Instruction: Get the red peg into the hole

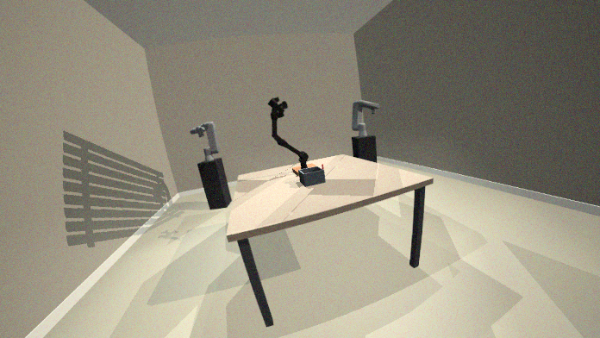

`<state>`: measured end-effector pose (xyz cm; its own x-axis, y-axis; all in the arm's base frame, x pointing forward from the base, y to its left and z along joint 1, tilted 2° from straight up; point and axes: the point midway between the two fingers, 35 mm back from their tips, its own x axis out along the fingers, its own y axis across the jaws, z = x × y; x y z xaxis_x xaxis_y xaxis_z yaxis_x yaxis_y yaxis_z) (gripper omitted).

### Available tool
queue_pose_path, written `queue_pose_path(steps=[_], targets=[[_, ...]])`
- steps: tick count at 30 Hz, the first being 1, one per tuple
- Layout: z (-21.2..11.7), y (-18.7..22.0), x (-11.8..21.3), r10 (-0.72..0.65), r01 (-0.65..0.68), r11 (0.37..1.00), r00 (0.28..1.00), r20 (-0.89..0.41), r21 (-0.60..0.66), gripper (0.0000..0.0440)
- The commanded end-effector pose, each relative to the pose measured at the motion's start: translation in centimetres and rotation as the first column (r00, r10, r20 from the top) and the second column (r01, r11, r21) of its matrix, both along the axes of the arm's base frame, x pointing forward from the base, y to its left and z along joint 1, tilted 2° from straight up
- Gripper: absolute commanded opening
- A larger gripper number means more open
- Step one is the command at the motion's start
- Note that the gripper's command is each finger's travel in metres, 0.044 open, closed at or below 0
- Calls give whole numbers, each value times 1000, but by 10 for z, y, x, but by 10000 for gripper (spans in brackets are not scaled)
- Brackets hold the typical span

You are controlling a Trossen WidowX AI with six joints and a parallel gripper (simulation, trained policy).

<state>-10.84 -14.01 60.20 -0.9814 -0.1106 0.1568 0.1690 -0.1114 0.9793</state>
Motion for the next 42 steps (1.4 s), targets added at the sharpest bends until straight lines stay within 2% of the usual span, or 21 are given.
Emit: queue_pose_path(steps=[1,9,18,24,31,42], targets=[[-2,45,-15,-102,102,990,995,4,-97,440],[-17,136,-30,-306,307,912,951,46,-272,440],[-53,232,-23,-516,524,740,845,144,-421,440],[-86,287,-5,-629,651,586,741,234,-483,440],[-132,341,26,-718,768,377,596,360,-518,440],[-216,393,93,-742,873,21,341,577,-488,440]])
